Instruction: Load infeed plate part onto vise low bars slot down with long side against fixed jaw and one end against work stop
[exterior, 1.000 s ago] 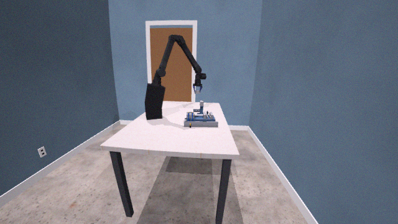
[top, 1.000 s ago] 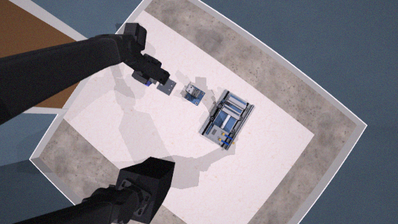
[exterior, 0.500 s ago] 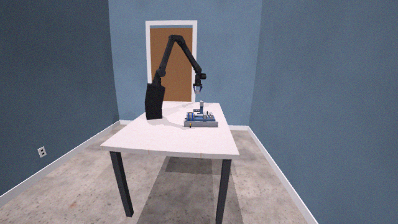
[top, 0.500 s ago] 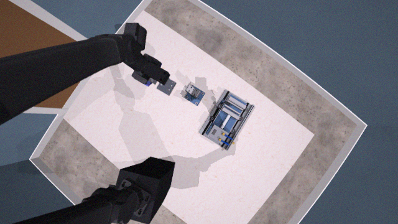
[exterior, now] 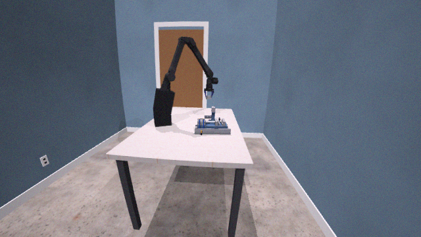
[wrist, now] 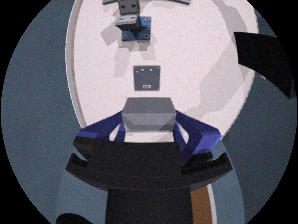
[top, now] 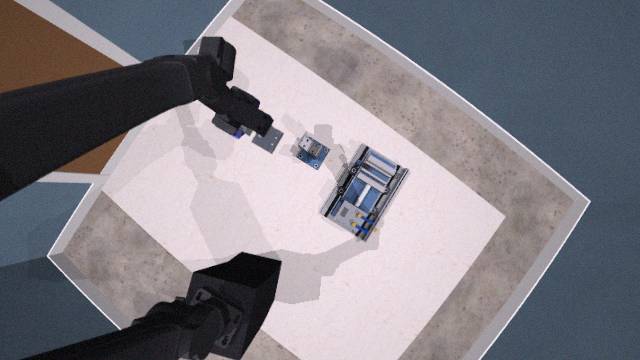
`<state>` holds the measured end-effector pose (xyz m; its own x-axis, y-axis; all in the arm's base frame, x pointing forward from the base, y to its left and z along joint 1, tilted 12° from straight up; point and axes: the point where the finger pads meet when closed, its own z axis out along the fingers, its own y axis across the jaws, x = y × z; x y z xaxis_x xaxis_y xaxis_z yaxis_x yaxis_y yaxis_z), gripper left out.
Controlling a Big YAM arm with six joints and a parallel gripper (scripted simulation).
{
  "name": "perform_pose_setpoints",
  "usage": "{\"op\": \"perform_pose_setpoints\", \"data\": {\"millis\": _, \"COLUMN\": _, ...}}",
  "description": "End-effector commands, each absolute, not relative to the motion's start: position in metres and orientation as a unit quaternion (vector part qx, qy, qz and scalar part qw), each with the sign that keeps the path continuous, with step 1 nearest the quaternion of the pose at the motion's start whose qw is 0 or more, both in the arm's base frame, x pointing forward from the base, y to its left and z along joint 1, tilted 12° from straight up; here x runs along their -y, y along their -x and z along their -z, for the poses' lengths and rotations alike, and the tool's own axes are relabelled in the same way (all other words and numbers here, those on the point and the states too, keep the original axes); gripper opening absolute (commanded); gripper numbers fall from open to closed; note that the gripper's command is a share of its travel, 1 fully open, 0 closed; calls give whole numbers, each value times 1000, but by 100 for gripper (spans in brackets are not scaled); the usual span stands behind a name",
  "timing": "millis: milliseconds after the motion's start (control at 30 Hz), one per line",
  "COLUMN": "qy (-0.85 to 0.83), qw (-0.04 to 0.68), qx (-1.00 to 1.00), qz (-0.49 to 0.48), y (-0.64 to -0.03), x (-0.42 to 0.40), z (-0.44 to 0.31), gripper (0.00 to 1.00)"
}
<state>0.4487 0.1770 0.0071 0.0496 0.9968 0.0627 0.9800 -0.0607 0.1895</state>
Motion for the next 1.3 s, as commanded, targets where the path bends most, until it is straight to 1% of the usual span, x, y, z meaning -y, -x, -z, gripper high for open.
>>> {"op": "perform_pose_setpoints", "data": {"millis": 0, "qy": -724, "qw": 55, "qx": -679, "qz": -108, "y": -466, "x": -188, "z": -23, "gripper": 0}}
{"op": "perform_pose_setpoints", "data": {"millis": 1267, "qy": -684, "qw": 61, "qx": -720, "qz": -102, "y": -468, "x": -172, "z": -22, "gripper": 0}}
